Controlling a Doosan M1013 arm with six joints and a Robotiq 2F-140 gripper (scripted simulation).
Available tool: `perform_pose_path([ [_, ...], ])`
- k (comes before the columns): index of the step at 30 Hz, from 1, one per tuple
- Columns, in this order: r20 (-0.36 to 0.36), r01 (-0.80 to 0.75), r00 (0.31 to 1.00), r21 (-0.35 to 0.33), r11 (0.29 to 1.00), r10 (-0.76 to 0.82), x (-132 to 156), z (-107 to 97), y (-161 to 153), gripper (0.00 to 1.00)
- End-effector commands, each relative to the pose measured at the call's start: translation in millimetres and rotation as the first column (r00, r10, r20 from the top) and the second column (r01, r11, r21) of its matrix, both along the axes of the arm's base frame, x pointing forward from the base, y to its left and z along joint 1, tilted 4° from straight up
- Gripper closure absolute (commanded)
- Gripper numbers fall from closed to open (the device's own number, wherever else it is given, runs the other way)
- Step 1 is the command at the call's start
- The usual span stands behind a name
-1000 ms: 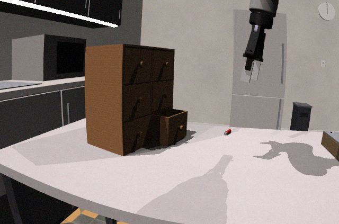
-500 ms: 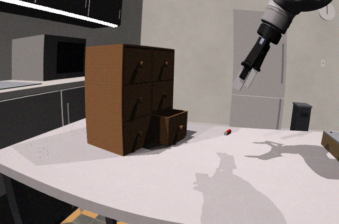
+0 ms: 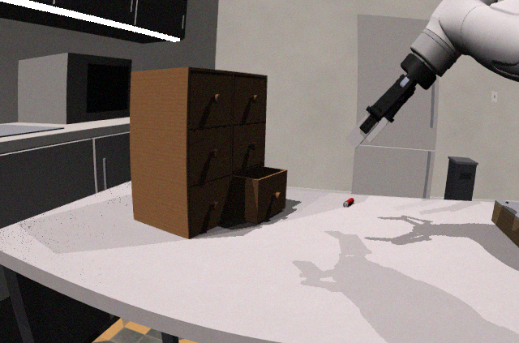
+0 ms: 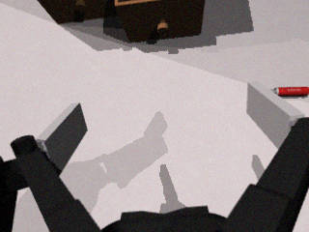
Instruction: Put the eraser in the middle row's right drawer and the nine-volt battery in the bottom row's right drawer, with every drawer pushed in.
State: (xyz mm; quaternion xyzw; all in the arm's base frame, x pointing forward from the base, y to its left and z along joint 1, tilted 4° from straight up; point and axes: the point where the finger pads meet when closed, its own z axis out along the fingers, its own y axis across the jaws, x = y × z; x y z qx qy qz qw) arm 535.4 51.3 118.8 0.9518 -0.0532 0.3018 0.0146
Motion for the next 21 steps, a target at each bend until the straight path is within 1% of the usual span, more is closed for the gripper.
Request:
perform_pose_path([
  [1,0.059,0.027,0.998,-0.036,0.999,-0.024,3,-4,-2,0.00],
  [5,0.085,0.028,0.996,-0.039,0.999,-0.024,5,-6,-3,0.00],
  [7,0.085,0.028,0.996,-0.039,0.999,-0.024,5,-6,-3,0.00],
  [21,0.169,0.030,0.985,-0.050,0.998,-0.021,12,-14,-4,0.00],
])
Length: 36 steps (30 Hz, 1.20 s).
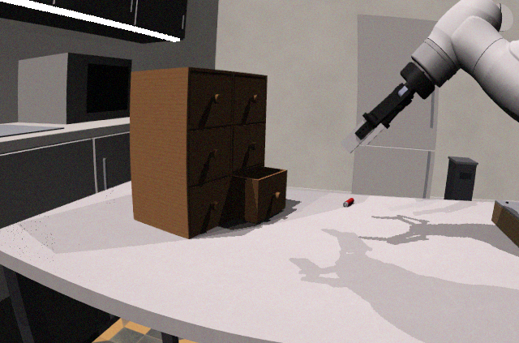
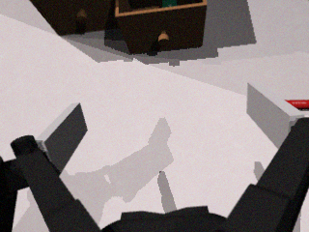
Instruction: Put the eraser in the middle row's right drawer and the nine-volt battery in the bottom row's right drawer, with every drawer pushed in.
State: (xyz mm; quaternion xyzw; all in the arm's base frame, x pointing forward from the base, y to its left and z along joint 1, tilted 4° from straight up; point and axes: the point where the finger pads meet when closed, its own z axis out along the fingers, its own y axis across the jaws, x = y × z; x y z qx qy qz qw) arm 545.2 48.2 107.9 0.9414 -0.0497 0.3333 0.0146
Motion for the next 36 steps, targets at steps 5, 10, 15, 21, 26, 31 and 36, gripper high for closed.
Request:
perform_pose_path([
  [5,0.126,0.033,0.992,-0.042,0.999,-0.028,4,-4,0,0.00],
  [10,0.172,0.035,0.985,-0.047,0.998,-0.026,7,-9,-1,0.00],
  [15,0.236,0.037,0.971,-0.054,0.998,-0.023,13,-14,-2,0.00],
  [21,0.289,0.038,0.957,-0.060,0.998,-0.019,18,-20,-2,0.00],
  [26,0.303,0.038,0.953,-0.064,0.997,-0.017,22,-25,-3,0.00],
  [31,0.331,0.045,0.944,-0.073,0.996,-0.018,26,-29,-3,0.00],
  [36,0.368,0.049,0.930,-0.078,0.996,-0.017,28,-32,-4,0.00],
])
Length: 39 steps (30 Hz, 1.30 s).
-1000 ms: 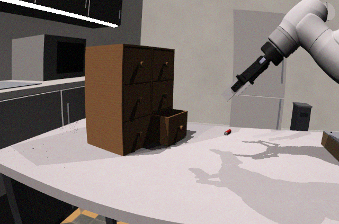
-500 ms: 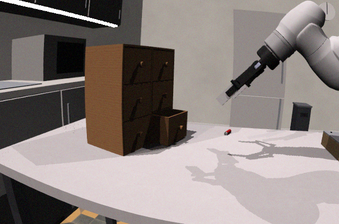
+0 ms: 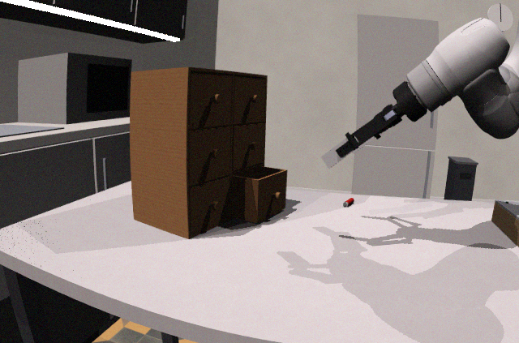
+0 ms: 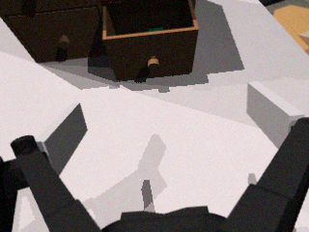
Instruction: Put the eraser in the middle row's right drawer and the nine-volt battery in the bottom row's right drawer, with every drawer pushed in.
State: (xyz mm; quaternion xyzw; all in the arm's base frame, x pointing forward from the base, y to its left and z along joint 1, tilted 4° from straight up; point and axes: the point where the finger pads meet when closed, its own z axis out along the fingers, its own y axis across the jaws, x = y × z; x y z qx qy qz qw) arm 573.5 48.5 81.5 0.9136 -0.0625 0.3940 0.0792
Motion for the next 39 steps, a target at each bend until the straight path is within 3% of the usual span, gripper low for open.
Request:
perform_pose_path([
  [1,0.245,-0.053,0.968,0.015,0.998,0.047,-0.2,-5.3,-4.0,0.00],
  [5,0.319,-0.064,0.946,0.011,0.998,0.057,1.1,-6.8,-4.2,0.00],
  [20,0.333,-0.065,0.941,0.009,0.998,0.058,2.1,-8.1,-4.2,0.00],
  [21,0.333,-0.065,0.941,0.009,0.998,0.058,2.1,-8.1,-4.2,1.00],
  [39,0.333,-0.065,0.941,0.009,0.998,0.058,2.1,-8.1,-4.2,1.00],
])
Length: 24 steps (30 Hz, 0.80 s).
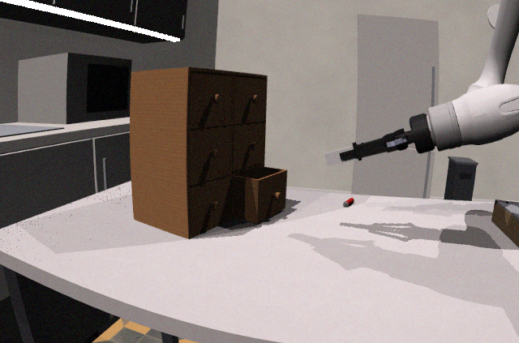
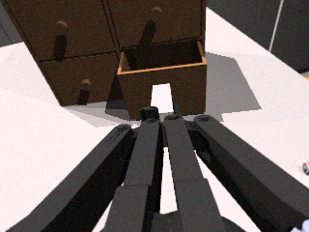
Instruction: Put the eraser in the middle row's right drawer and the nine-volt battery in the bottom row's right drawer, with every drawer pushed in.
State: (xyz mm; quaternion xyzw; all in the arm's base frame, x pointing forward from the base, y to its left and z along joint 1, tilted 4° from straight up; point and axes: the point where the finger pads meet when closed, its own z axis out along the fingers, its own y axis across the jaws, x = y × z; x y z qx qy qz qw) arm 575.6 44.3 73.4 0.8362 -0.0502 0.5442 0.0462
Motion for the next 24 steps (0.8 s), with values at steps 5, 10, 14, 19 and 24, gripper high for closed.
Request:
perform_pose_path([
  [5,0.000,0.000,1.000,0.000,1.000,0.000,1,-1,0,1.00],
  [10,0.000,0.000,1.000,0.000,1.000,0.000,5,-9,-1,1.00],
  [14,0.000,0.000,1.000,0.000,1.000,0.000,9,-15,-2,1.00],
  [19,0.000,0.000,1.000,0.000,1.000,0.000,21,-37,-4,1.00],
  [24,0.000,0.000,1.000,0.000,1.000,0.000,36,-63,-6,1.00],
])
